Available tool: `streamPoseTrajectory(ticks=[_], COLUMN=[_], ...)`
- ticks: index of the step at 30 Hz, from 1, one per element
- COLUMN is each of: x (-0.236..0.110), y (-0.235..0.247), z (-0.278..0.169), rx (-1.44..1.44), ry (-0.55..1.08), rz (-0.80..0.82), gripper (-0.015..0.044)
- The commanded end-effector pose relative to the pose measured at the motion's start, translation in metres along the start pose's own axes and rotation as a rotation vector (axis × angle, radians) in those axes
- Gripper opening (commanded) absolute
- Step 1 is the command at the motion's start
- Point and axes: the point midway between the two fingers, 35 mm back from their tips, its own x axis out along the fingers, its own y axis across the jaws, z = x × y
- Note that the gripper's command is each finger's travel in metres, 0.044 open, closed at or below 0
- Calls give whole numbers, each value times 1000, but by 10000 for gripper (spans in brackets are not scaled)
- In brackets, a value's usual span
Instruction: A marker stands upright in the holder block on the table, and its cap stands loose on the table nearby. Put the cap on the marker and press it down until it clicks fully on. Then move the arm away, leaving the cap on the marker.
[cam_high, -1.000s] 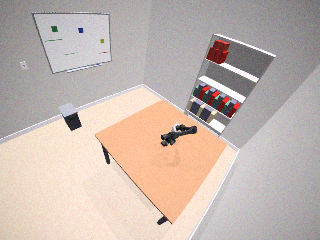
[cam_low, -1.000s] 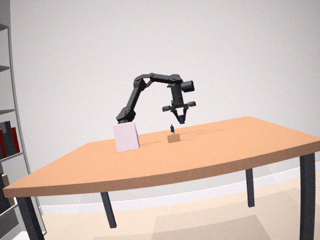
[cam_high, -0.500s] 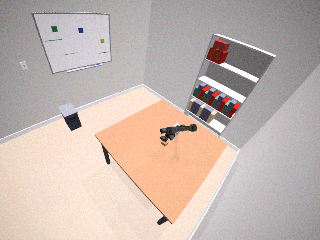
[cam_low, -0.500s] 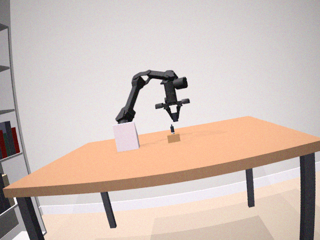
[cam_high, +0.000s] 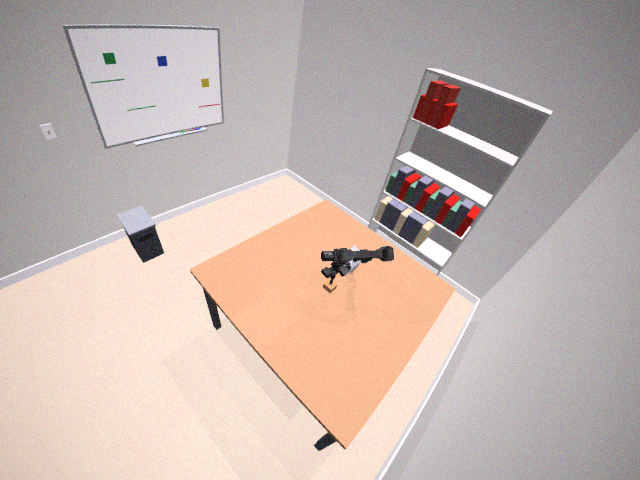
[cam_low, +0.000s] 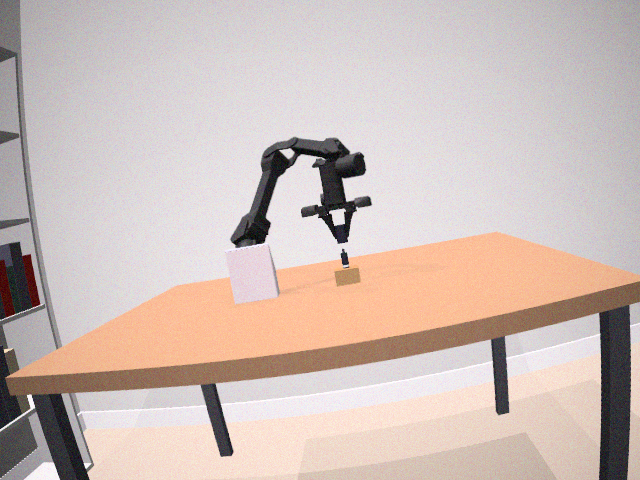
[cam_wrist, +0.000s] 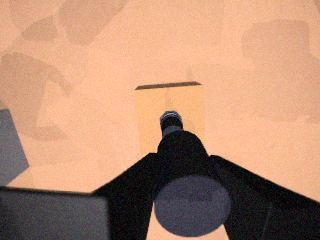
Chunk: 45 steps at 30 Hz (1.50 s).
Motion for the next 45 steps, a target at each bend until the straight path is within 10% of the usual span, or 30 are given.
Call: streamPoseTrajectory(ticks=[1, 45], x=[3, 55], y=[2, 2], z=[-1, 0], rx=[0, -1], ry=[-2, -4], rz=[4, 3], gripper=[0, 0])
